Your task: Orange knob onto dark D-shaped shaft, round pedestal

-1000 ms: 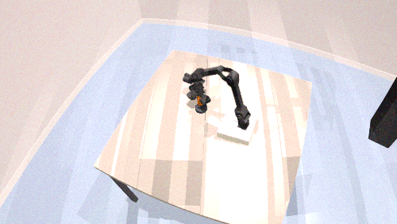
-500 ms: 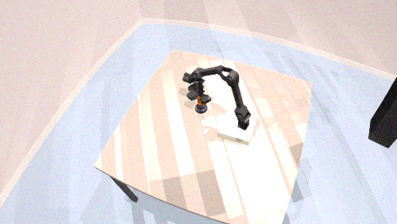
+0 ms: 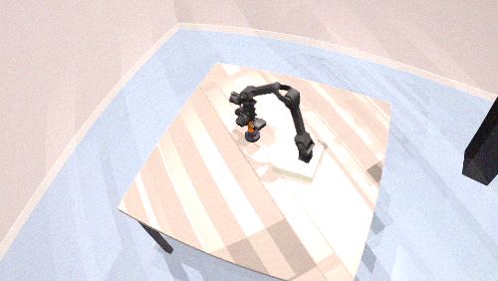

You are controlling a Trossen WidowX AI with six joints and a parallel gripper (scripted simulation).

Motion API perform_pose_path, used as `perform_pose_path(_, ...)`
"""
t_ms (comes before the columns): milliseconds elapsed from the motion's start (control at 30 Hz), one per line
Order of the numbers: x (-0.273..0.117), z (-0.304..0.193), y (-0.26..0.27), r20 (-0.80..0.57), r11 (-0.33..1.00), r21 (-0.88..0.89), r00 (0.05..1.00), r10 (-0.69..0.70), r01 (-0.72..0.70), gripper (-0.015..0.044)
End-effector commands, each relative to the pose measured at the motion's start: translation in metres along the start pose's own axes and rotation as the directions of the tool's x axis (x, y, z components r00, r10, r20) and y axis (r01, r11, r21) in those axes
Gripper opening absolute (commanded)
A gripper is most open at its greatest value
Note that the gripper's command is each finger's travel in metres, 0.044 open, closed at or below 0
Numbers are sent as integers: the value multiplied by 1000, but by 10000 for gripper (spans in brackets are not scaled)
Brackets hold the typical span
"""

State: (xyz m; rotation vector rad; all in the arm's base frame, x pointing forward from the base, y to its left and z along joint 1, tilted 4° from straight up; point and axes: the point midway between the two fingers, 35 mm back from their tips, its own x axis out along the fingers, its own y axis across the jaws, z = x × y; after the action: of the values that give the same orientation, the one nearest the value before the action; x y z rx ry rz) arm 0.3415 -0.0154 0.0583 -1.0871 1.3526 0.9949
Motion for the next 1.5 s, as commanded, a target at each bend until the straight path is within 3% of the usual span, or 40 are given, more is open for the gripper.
perform_pose_path(0, 0, 0, 0, -1, 1000, -7, 1000, -3, 3, 0)
perform_pose_path(700, -4, 0, -1, -1, 1000, -7, 1000, -3, 3, 0)
perform_pose_path(967, -4, 0, -2, -1, 977, -215, 1000, -3, 3, 0)
perform_pose_path(1467, 0, 0, 0, -1, 977, -215, 1000, -3, 2, 0)
